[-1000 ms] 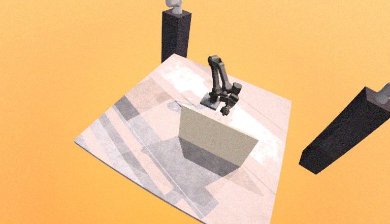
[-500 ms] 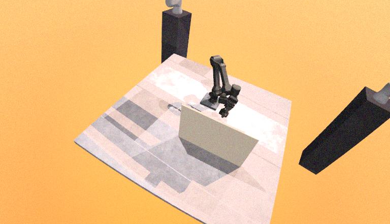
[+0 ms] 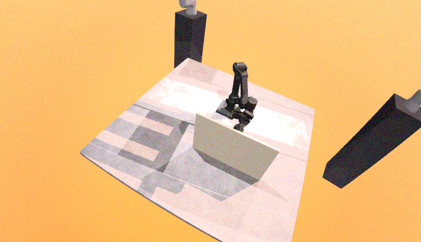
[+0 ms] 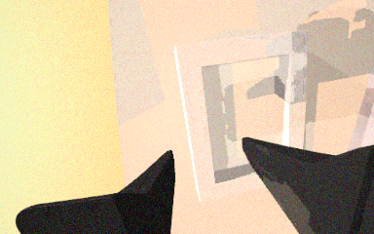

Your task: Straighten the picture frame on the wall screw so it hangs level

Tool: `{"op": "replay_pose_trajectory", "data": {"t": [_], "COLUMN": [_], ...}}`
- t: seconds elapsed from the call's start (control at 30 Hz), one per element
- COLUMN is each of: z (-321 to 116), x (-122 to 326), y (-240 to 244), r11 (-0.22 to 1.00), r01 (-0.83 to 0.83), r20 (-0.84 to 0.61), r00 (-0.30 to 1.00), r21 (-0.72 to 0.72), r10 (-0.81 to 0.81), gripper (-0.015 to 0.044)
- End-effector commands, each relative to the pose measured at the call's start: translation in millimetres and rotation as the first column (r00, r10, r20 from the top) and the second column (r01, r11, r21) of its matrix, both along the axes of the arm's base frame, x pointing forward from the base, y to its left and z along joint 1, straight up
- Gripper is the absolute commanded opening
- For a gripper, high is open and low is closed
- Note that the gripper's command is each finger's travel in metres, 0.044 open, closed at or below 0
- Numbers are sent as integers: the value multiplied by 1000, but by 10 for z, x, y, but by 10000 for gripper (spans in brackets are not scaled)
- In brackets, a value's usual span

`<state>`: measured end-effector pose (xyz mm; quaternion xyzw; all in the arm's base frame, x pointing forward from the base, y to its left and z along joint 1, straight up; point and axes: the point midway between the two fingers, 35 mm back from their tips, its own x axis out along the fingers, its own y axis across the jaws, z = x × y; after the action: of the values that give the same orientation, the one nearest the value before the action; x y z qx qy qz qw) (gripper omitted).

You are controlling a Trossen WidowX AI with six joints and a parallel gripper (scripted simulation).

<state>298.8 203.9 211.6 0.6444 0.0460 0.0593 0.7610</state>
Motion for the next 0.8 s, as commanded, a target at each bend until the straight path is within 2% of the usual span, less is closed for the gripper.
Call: {"op": "replay_pose_trajectory", "data": {"t": [0.0, 0.77], "z": [20, 27], "x": [140, 220], "y": [20, 37], "r11": [1000, 1000], "r01": [-9, -9], "r20": [8, 9], "r00": [1000, 1000], "r21": [6, 7], "r10": [9, 9], "gripper": [260, 260]}}
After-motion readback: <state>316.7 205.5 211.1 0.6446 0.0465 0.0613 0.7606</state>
